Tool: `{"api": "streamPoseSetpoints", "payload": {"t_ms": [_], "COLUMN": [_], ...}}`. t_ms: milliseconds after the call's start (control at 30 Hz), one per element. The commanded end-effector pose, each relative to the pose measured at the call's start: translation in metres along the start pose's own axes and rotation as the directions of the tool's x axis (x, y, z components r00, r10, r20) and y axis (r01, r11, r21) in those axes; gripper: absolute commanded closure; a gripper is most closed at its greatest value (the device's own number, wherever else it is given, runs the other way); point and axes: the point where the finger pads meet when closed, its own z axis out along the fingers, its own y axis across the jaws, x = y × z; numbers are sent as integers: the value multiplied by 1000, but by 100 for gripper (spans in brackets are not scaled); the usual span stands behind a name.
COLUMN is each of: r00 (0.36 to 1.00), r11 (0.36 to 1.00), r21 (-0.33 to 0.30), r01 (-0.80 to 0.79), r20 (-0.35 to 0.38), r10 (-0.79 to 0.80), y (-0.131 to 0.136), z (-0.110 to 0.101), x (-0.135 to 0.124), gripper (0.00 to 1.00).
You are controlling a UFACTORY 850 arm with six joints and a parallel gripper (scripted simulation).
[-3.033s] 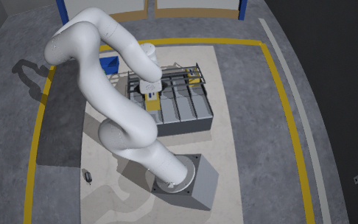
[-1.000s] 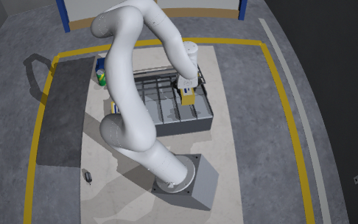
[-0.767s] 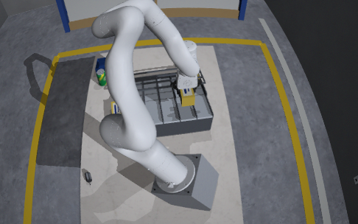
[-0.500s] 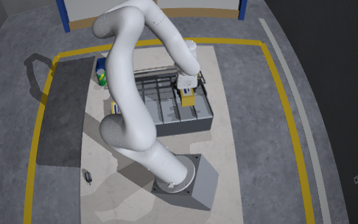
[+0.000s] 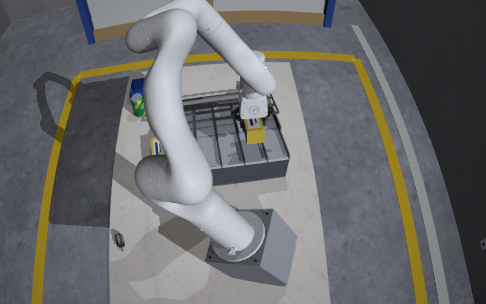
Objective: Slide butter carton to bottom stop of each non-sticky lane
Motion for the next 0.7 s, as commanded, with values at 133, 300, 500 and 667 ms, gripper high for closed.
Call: {"api": "streamPoseSetpoints", "payload": {"t_ms": [133,300,500,667], "r00": [995,995,995,995], "r11": [1000,1000,1000,1000], "r21": [-1,-1,-1,-2], "r01": [0,0,0,0], "r20": [103,103,103,97], "r10": [0,0,0,0], "y": [0,0,0,0], "z": [-2,-2,-2,28], "x": [1,1,1,-2], "gripper": [100,100,100,100]}}
